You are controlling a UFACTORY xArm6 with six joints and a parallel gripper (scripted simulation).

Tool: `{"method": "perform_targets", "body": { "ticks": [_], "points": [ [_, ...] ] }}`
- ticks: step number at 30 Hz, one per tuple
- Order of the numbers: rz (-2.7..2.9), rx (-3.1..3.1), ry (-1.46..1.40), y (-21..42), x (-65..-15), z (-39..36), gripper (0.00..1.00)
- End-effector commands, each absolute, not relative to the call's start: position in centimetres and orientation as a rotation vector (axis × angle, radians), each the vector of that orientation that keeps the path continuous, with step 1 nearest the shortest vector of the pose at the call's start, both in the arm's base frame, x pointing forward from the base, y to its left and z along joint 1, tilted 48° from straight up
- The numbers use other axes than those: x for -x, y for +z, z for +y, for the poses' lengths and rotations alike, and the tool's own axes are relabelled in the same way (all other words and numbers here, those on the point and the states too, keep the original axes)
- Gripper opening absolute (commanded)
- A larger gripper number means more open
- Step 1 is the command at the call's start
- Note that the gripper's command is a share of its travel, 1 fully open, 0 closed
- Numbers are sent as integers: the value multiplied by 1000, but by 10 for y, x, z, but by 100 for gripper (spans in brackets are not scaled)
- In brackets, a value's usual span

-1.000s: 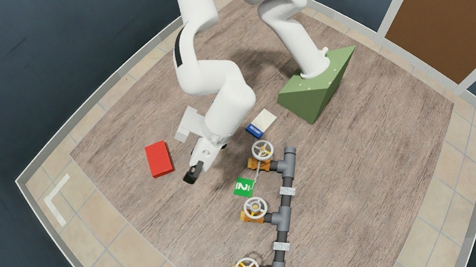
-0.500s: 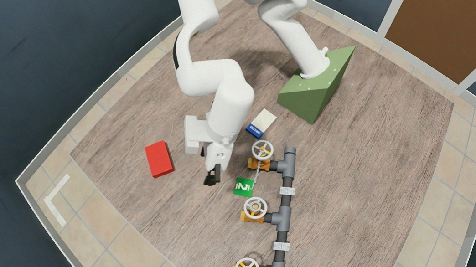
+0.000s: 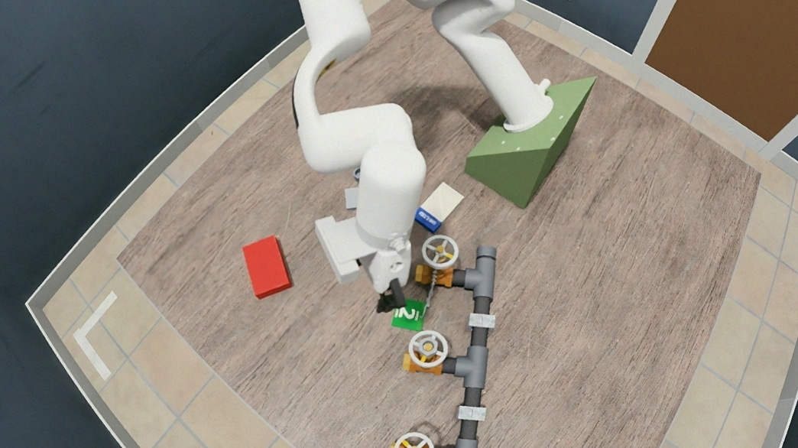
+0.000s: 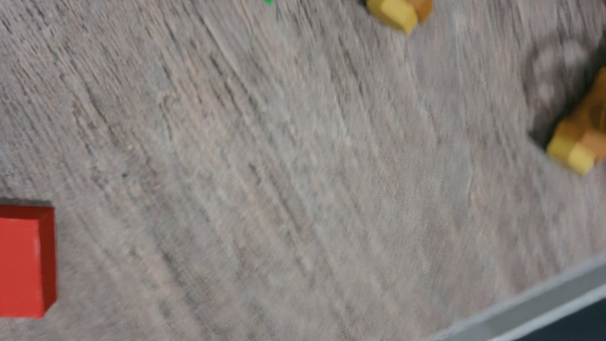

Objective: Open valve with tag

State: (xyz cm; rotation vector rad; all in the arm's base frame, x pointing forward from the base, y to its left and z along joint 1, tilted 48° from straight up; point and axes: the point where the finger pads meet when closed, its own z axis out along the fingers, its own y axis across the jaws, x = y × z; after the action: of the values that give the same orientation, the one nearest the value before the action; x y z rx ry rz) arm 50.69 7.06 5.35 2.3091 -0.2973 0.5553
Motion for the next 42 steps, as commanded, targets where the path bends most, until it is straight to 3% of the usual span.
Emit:
{"method": "perform_targets", "body": {
  "ticks": [1, 16, 42],
  "points": [
    [-203, -2319, 420, 45, -499, 76, 100],
    [72, -2310, 55, 16, -474, 88, 100],
    [84, -2308, 39, 15, -473, 89, 100]
  ]
}}
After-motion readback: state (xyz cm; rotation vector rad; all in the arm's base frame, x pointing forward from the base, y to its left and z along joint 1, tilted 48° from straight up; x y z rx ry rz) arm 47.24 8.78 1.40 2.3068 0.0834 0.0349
